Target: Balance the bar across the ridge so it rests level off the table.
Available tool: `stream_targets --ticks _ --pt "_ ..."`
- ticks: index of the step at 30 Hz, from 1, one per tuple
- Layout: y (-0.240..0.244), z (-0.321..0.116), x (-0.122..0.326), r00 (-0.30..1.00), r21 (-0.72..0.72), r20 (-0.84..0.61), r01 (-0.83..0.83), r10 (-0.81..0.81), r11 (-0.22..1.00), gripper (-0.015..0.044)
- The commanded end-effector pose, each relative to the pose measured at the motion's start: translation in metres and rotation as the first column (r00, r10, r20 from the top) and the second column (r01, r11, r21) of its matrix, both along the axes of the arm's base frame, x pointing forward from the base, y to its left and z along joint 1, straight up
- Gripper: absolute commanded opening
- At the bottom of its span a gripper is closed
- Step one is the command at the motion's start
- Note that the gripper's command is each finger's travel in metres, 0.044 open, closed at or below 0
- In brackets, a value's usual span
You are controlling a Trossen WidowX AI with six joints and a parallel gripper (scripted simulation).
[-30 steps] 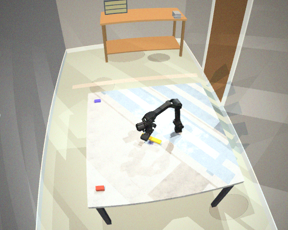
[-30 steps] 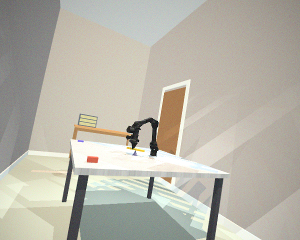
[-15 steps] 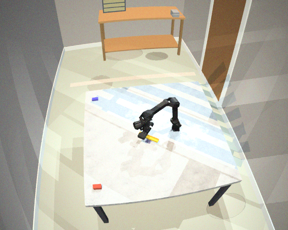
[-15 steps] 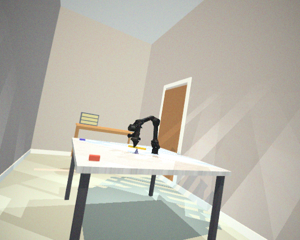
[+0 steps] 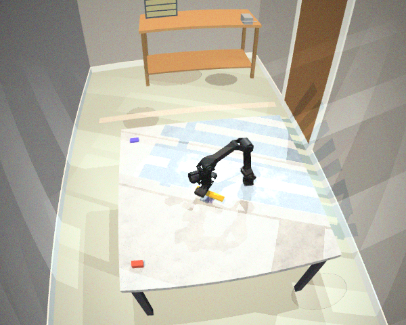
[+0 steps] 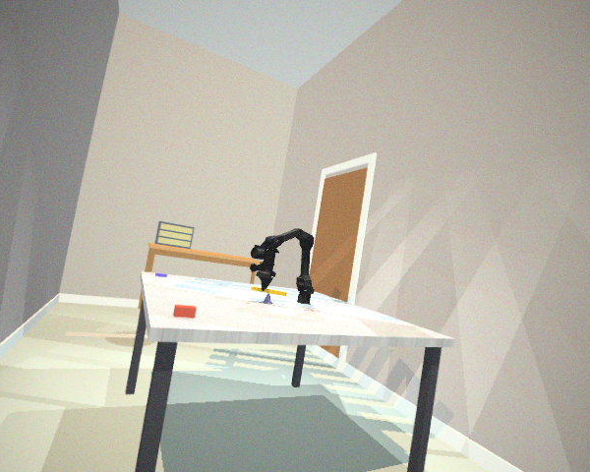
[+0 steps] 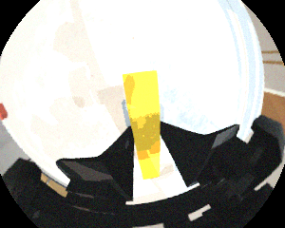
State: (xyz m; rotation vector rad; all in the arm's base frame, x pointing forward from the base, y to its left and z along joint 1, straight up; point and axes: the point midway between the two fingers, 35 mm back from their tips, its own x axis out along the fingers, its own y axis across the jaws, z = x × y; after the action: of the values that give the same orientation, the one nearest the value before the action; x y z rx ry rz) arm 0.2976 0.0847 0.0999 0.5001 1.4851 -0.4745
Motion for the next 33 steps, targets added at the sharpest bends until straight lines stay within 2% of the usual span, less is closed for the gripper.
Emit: stream_targets --ticks 1,11,17,18,33 --pt "0.0 0.0 -0.0001 1.0 0.0 0.0 0.0 0.0 1.0 0.0" --pt "0.0 0.0 -0.0001 1.0 0.0 0.0 0.0 0.0 1.0 0.0" --pt "0.0 0.0 -0.0001 1.0 0.0 0.0 0.0 0.0 1.0 0.0157" --pt "0.0 0.0 -0.0001 1.0 0.0 0.0 0.0 0.0 1.0 0.0167" --pt "0.0 0.0 -0.0001 1.0 0.0 0.0 0.0 0.0 1.0 0.0168"
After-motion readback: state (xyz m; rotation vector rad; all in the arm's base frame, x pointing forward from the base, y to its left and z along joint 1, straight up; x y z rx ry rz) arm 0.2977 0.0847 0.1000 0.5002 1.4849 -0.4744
